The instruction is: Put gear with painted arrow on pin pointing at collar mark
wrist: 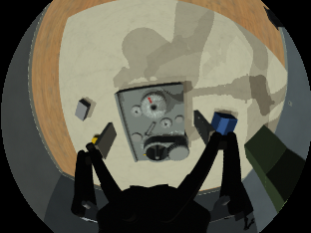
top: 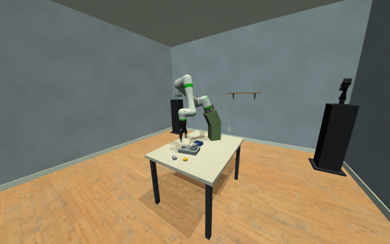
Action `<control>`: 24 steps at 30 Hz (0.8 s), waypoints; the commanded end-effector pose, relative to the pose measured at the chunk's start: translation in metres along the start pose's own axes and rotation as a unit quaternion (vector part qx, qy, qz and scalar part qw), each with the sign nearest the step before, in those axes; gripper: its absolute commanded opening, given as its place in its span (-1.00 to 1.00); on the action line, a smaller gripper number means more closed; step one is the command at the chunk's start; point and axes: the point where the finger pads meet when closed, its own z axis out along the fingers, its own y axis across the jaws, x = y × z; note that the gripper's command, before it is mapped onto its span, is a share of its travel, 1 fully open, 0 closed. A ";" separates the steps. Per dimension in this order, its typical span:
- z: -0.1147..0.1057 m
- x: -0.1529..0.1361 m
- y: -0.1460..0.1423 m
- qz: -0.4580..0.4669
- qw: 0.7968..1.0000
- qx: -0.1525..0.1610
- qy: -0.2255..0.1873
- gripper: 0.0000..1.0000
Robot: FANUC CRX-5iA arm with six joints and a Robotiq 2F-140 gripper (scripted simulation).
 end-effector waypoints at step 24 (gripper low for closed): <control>0.000 0.000 0.000 -0.655 0.756 0.000 0.000 1.00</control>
